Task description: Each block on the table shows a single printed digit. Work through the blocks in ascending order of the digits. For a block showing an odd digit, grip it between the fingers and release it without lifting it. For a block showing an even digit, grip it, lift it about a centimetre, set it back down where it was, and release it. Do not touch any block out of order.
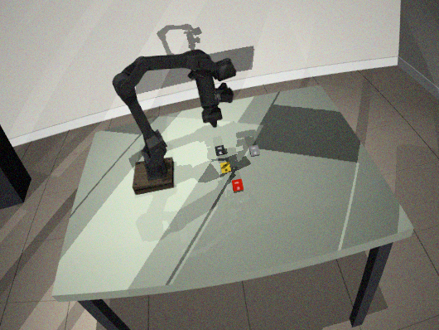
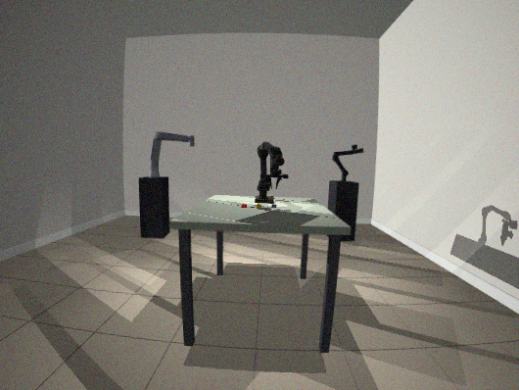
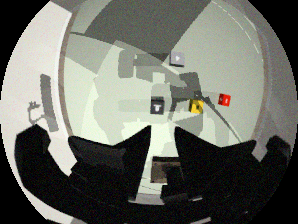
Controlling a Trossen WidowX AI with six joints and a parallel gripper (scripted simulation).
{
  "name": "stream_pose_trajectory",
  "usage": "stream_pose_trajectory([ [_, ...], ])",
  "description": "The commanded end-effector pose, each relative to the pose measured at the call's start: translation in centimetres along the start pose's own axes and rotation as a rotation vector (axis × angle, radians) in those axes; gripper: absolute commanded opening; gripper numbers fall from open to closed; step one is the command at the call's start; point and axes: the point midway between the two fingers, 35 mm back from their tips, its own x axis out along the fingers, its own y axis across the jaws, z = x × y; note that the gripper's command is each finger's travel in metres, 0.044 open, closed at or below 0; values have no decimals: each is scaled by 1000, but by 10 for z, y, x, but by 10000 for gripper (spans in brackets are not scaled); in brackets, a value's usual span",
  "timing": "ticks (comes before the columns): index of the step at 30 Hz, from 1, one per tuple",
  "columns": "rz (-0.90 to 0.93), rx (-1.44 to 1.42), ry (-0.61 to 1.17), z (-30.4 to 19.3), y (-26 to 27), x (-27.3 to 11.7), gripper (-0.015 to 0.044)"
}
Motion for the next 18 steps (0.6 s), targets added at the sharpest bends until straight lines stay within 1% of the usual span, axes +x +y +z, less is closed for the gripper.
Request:
stream_pose_trajectory([
  [1,-6,2,2,-2,0,20,199],
  [5,-7,2,2,-4,-1,73,304],
  [8,-7,2,2,-5,-1,81,383],
  [9,-7,2,2,-5,-1,81,400],
  [18,-7,2,2,-5,-1,91,400],
])
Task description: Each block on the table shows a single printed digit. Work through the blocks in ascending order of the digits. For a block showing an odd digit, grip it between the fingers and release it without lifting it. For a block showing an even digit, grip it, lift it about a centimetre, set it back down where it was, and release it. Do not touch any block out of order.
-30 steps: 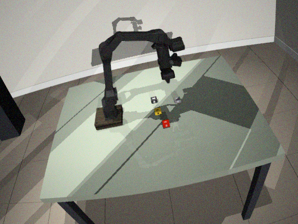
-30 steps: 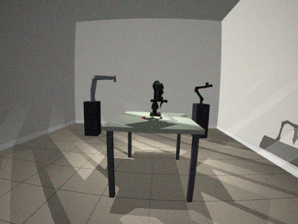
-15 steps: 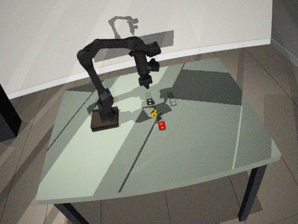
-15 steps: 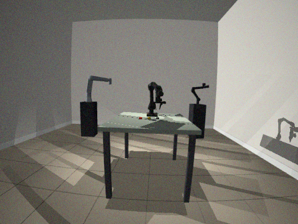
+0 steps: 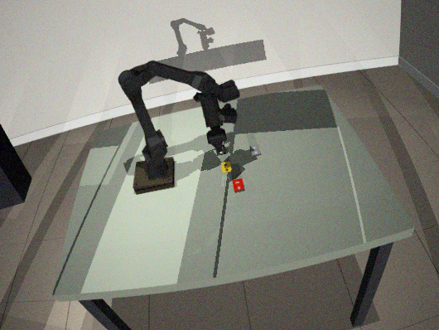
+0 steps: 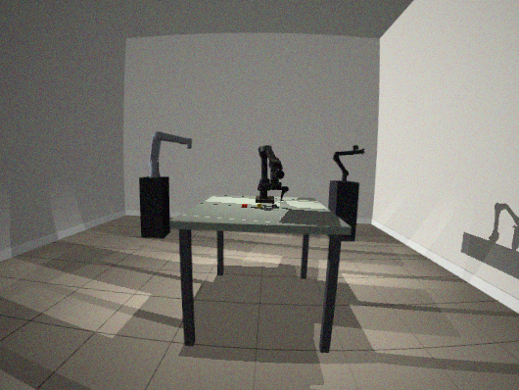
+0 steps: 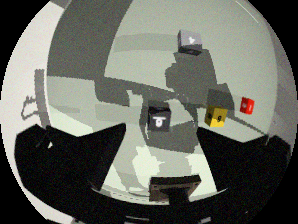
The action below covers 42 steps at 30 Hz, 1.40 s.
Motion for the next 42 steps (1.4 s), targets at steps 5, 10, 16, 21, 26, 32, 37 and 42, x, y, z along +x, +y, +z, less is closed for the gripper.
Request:
stream_pose_trajectory([
  [5,-8,0,7,-2,-2,15,400],
  [10,-8,0,7,-2,-2,23,400],
  [16,-8,0,7,-3,-2,32,400],
  [21,-8,0,7,-3,-2,33,321],
  [26,-8,0,7,-3,-2,33,190],
  [32,-8,0,7,-3,-2,33,120],
  [37,-8,0,7,-3,-2,33,120],
  [42,-8,0,7,-3,-2,33,120],
])
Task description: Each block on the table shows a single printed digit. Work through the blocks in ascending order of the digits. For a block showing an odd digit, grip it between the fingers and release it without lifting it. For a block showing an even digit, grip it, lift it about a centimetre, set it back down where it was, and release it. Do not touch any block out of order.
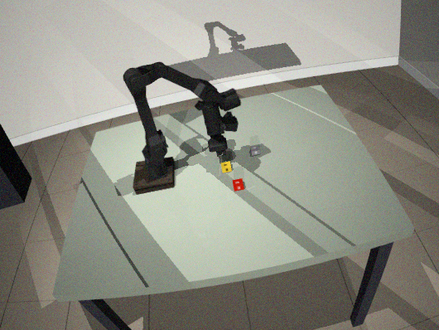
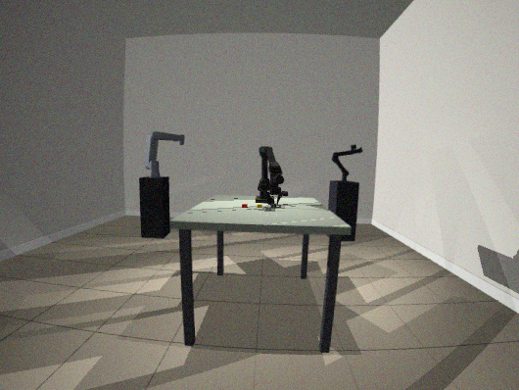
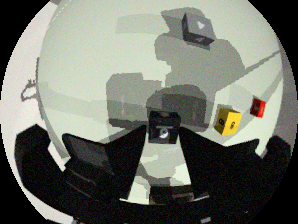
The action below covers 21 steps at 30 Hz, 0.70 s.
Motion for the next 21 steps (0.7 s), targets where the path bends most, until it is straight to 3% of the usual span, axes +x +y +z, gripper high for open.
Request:
stream_pose_trajectory([
  [1,-5,-3,-2,0,-1,0,120],
  [21,-5,-3,-2,0,-1,-3,120],
])
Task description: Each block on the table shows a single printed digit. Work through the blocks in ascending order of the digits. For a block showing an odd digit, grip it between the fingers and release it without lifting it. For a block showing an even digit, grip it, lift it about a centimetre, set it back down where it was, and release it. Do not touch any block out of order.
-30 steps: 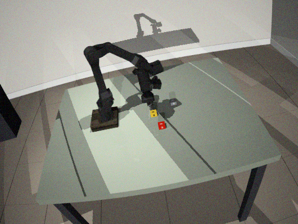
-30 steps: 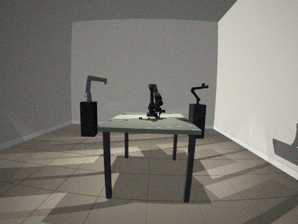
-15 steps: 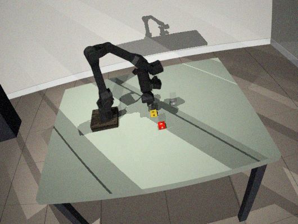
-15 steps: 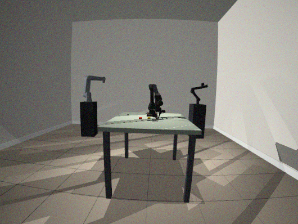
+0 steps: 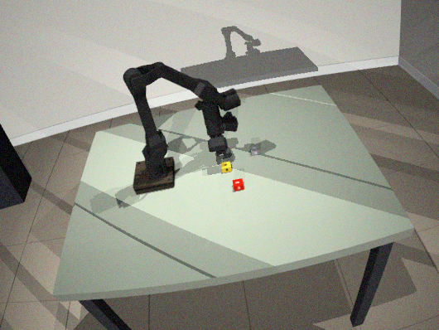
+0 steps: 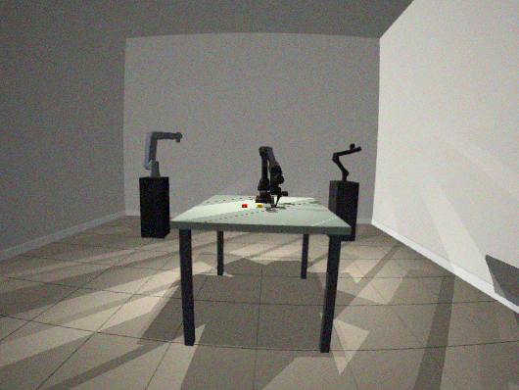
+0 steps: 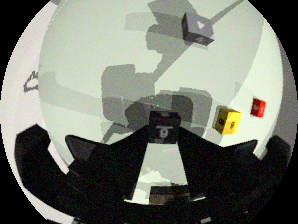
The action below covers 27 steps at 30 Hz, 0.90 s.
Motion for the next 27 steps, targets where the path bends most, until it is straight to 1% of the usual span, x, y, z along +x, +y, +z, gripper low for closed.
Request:
stream_pose_trajectory([
  [1,-4,-3,-3,1,-1,-5,120],
  [9,-4,-3,-3,1,-1,-15,120],
  [22,-4,-3,-3,1,-1,-14,120],
  [27,-4,-3,-3,1,-1,-8,120],
])
